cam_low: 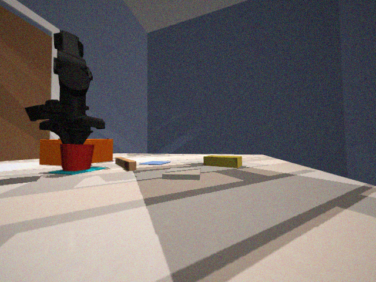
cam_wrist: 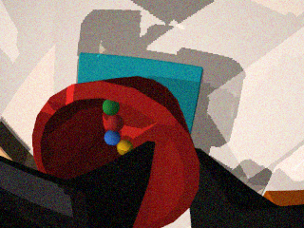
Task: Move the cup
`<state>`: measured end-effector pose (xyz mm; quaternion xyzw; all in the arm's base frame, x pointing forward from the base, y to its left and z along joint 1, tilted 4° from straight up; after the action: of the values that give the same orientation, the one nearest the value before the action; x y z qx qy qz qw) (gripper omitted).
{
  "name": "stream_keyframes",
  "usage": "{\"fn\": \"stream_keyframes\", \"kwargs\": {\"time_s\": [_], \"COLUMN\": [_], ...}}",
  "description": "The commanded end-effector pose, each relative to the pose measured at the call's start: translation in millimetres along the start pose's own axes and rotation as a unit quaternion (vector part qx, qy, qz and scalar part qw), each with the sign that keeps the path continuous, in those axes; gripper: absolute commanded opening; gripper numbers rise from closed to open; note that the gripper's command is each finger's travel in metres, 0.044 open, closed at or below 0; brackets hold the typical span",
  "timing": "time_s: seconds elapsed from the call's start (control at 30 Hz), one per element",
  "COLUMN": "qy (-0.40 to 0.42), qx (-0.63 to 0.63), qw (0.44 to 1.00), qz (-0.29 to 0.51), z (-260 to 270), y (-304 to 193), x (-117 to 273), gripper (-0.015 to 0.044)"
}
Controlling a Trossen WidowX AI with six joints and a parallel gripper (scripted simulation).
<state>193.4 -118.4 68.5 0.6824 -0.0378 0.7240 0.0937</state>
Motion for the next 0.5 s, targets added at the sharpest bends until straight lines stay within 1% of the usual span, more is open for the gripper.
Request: {"fn": "stream_keyframes", "kwargs": {"time_s": [0.0, 0.47], "qy": [0.000, -0.001], "qx": [0.000, 0.001], "qw": [1.000, 1.000], "qz": [0.000, 0.001], "z": [0.1, 1.1], "y": [0.1, 0.6], "x": [0.2, 14.0], "gripper": [0.0128, 0.0128]}}
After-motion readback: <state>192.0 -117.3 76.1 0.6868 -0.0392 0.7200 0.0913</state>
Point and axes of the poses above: the point midway between the two fingers, 35 mm back from their tips, its own x axis back along the fingers, its own z axis across the jaws, y = z × x, the point moved 7 cm from there along x, back along the fingers, and after that the axes turned 9 degrees about -x, right-handed, at the moved point
